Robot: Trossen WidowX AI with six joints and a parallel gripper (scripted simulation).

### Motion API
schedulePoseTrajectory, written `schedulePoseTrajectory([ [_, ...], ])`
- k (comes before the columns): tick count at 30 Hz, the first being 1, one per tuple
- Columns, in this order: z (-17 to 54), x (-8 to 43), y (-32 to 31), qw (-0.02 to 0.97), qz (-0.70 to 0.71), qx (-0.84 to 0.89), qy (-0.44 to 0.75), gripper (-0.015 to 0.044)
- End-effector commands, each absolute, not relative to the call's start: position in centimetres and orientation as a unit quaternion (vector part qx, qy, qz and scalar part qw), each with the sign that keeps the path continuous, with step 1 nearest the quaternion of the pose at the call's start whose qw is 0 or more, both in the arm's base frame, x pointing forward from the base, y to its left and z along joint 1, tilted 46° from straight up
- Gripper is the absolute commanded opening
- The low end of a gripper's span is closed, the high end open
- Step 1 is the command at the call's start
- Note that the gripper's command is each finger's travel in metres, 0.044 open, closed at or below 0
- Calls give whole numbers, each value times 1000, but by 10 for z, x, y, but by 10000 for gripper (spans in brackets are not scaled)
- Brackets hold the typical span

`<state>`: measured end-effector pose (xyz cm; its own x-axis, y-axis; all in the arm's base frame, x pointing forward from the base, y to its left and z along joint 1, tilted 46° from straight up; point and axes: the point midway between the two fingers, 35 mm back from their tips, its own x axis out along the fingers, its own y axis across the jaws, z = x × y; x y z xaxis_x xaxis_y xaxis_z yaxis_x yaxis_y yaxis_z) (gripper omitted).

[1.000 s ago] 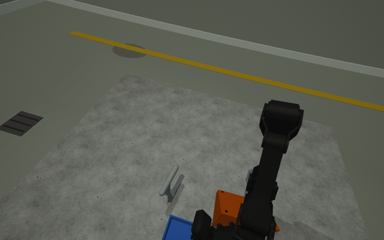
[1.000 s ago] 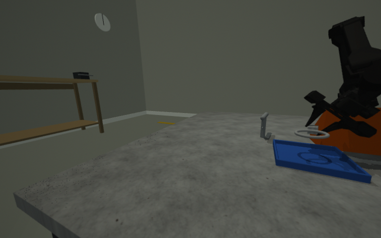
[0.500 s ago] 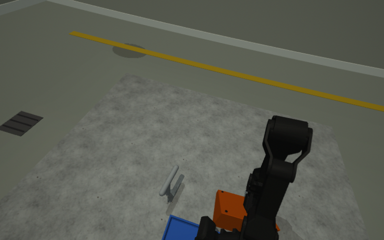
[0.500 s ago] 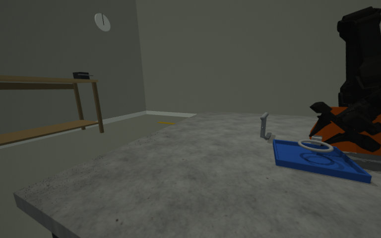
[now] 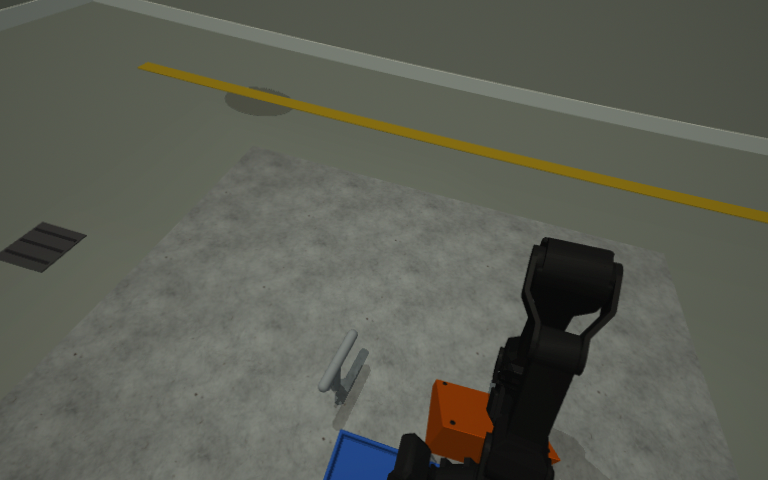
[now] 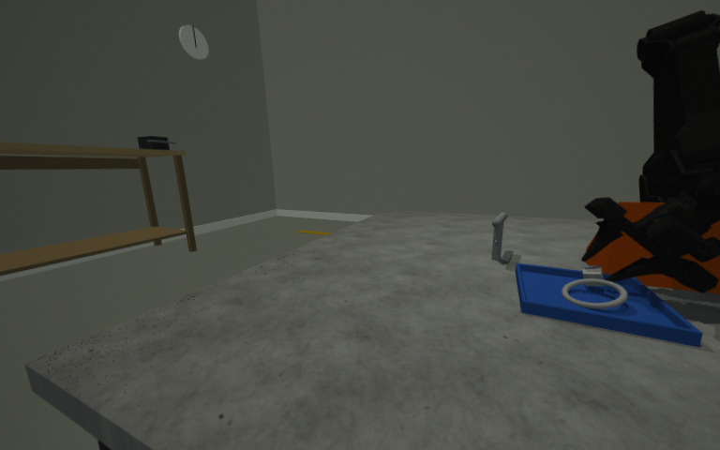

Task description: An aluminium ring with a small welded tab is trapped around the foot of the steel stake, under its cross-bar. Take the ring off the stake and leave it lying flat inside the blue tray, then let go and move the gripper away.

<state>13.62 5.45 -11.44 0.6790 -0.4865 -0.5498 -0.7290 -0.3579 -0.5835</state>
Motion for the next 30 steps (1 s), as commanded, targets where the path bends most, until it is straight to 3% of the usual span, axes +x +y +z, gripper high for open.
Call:
schedulePoseTrajectory([
  [1, -114, 136, 56, 428, 142, -811, 374, 341],
  [5, -110, 137, 63, 428, 142, -811, 374, 440],
  [12, -46, 137, 126, 426, 143, -811, 374, 440],
  [30, -48, 137, 123, 422, 142, -814, 373, 440],
])
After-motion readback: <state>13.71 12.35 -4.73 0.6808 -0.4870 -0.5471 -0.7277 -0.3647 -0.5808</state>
